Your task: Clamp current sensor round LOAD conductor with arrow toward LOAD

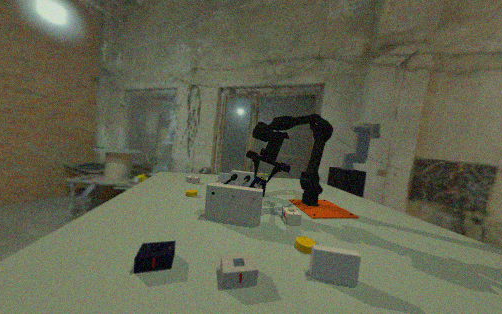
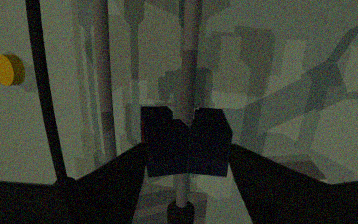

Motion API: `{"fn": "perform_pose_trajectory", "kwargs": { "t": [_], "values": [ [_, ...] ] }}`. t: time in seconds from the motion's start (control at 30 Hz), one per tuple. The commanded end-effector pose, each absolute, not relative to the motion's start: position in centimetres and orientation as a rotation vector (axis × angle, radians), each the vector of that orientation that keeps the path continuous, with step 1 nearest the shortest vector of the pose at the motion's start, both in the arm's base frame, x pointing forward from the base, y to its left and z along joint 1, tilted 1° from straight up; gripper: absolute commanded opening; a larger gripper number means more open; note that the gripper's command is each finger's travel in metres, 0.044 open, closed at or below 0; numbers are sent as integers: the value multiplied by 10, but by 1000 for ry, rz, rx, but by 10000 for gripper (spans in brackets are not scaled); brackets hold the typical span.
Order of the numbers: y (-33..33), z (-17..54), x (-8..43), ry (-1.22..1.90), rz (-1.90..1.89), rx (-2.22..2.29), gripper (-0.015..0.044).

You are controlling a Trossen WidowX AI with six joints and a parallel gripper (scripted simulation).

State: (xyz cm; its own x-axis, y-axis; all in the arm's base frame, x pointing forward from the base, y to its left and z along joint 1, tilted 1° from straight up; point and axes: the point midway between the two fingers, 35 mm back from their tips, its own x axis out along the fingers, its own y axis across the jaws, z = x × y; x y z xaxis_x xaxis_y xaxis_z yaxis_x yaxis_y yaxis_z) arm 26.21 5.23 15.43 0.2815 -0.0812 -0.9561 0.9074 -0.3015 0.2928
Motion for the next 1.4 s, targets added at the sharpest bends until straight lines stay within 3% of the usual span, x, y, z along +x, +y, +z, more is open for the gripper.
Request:
{"fn": "perform_pose_trajectory", "kwargs": {
  "t": [0.0,1.0,1.37],
  "values": [
    [52,155,262,793,-1217,1534,0],
    [52,155,262,796,-1219,1533,0],
    [49,154,272,943,-1345,1477,0]
  ]
}}
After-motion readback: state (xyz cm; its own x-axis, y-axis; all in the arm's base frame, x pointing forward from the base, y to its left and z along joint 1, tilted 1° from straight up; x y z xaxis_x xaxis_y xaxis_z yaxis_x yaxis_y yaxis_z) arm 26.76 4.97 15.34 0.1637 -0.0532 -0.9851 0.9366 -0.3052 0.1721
